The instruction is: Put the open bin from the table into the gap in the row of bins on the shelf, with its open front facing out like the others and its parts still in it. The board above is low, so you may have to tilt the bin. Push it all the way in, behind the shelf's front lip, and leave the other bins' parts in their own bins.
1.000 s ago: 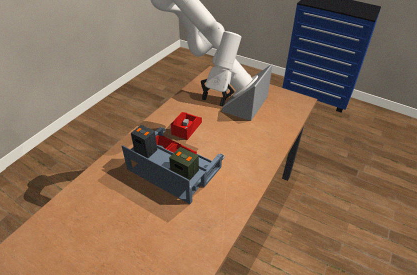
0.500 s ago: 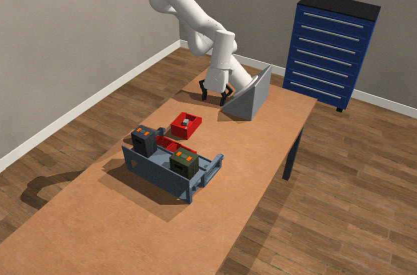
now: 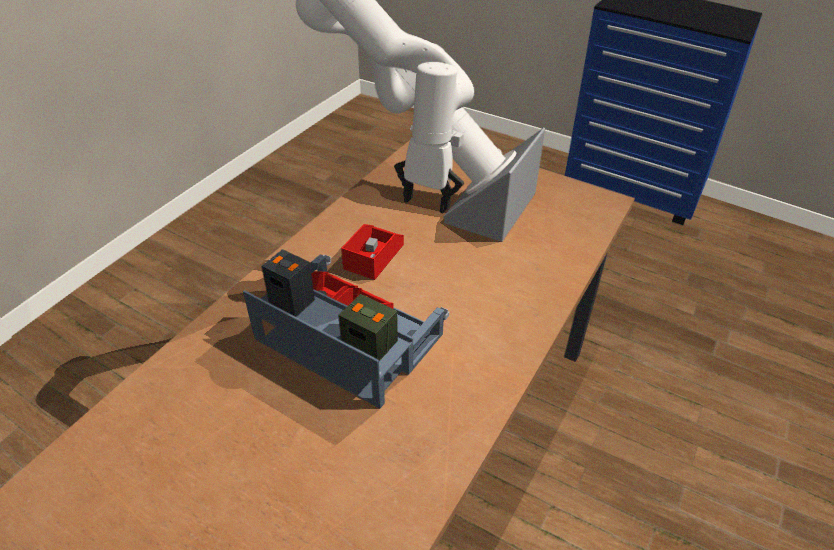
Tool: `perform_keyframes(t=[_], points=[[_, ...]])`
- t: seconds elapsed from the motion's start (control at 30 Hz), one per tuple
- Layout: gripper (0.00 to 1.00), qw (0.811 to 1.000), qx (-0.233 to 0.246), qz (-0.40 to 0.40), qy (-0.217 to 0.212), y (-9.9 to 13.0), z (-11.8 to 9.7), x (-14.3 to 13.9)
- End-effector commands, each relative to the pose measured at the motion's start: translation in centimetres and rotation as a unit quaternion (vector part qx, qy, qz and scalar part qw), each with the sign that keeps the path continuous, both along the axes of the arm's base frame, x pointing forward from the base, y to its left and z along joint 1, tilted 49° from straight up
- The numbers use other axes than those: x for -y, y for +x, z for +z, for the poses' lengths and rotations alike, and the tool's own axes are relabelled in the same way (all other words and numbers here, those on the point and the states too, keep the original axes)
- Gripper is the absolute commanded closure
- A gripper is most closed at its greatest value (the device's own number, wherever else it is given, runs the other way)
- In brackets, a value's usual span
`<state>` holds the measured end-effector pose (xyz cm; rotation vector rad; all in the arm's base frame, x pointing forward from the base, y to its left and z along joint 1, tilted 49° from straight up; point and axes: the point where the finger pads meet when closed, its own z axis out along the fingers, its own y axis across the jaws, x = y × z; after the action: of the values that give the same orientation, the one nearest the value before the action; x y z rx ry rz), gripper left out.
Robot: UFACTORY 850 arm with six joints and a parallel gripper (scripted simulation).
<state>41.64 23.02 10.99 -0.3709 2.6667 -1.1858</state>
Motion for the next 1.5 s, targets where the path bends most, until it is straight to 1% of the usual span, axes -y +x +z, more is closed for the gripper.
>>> perform_keyframes(t=[0.0,0.83,1.0,1.4,1.47], points=[[0.0,0.999,-0.037,-0.036,-0.012,0.1,0.1,0.1],[0.0,0.998,-0.047,-0.046,-0.014,0.1,0.1,0.1],[0.0,0.998,-0.047,-0.046,-0.014,-0.8,3.7,3.5],[0.0,0.998,-0.047,-0.046,-0.014,-0.8,3.7,3.5],[0.0,0.998,-0.047,-0.046,-0.014,-1.1,5.0,4.8]])
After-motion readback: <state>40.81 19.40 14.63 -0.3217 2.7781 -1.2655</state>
